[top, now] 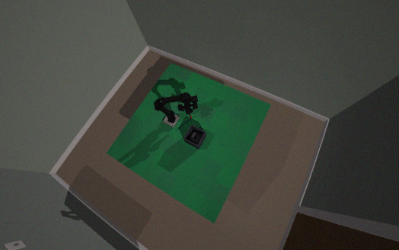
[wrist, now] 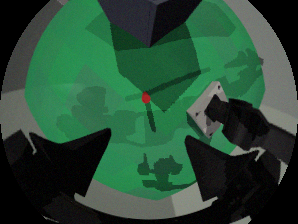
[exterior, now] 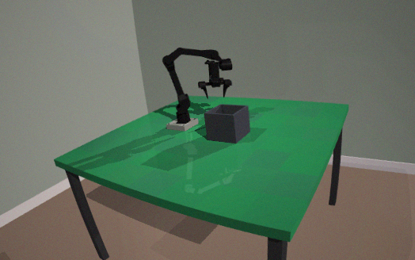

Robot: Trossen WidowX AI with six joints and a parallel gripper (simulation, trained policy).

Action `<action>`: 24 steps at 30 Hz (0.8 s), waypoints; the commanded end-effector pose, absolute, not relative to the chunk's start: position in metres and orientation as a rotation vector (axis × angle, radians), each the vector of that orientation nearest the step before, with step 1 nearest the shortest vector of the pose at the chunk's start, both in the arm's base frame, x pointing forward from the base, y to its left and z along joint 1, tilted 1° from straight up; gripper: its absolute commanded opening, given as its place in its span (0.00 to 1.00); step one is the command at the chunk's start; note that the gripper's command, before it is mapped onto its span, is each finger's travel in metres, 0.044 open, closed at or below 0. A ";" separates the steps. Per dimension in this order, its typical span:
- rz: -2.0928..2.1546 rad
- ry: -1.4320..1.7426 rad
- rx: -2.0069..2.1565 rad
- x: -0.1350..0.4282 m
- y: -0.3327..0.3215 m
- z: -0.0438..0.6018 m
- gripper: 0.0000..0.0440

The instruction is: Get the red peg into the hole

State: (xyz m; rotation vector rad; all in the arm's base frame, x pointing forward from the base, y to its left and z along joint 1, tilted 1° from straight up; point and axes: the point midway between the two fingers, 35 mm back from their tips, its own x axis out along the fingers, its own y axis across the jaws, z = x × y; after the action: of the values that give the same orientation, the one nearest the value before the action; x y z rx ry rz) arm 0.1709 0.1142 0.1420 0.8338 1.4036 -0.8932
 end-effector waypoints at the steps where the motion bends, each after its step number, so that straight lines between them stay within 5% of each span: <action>1: -0.923 1.426 0.847 0.169 0.107 0.133 1.00; 18: -1.028 1.437 0.970 0.176 0.093 0.068 1.00; 24: -1.053 1.419 1.003 0.179 0.089 0.051 0.92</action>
State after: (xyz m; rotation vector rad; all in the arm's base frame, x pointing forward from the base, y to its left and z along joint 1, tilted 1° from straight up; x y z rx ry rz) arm 0.1785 0.0905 0.0590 0.9828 1.4237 -1.0349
